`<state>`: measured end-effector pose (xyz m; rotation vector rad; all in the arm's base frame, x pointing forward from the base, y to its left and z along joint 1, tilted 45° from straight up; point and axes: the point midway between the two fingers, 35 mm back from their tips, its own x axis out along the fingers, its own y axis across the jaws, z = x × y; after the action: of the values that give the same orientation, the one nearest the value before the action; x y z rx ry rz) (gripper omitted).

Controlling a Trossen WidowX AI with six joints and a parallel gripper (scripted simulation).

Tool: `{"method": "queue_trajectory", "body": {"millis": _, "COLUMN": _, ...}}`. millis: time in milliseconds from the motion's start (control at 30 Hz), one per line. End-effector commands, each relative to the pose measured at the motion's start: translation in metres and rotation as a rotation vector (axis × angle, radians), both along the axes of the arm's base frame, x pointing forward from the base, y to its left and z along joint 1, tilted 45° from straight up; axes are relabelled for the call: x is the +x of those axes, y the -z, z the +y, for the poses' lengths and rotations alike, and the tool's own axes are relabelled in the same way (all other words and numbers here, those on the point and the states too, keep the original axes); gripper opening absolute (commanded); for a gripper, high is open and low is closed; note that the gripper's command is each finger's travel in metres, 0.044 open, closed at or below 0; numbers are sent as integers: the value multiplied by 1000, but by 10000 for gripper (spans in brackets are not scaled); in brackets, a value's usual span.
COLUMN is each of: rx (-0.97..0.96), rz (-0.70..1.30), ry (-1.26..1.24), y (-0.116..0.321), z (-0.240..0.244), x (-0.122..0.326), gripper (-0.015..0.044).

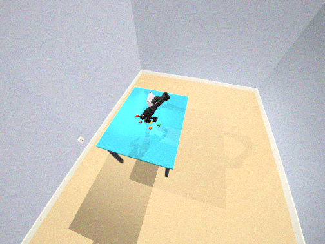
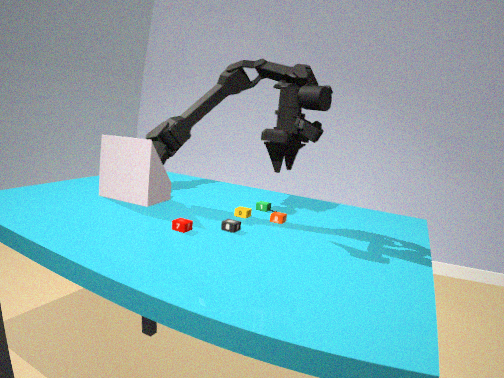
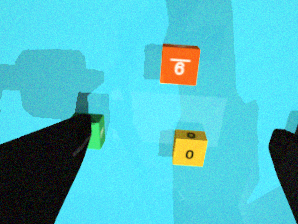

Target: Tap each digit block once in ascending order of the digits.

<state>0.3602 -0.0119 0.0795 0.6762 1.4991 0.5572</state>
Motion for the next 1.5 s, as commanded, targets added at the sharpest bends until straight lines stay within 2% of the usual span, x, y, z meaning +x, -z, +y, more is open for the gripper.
{"method": "queue_trajectory", "body": {"millis": 0, "rx": -3, "rz": -1, "ry": -4, "y": 0, "z": -1, "x": 0, "gripper": 400}}
{"method": "queue_trajectory", "body": {"millis": 100, "rx": -7, "rz": -1, "ry": -2, "y": 10, "z": -11, "x": -3, "gripper": 400}}
{"method": "queue_trajectory", "body": {"millis": 200, "rx": -17, "rz": 0, "ry": 0, "y": 53, "z": -57, "x": -20, "gripper": 400}}
{"method": "queue_trajectory", "body": {"millis": 433, "rx": -9, "rz": 0, "ry": -4, "y": 103, "z": -104, "x": -56, "gripper": 400}}
{"method": "queue_trajectory", "body": {"millis": 1200, "rx": -10, "rz": 0, "ry": -4, "y": 101, "z": -102, "x": -56, "gripper": 400}}
{"method": "queue_trajectory", "body": {"millis": 1467, "rx": -8, "rz": 3, "ry": -2, "y": 26, "z": -29, "x": -69, "gripper": 400}}
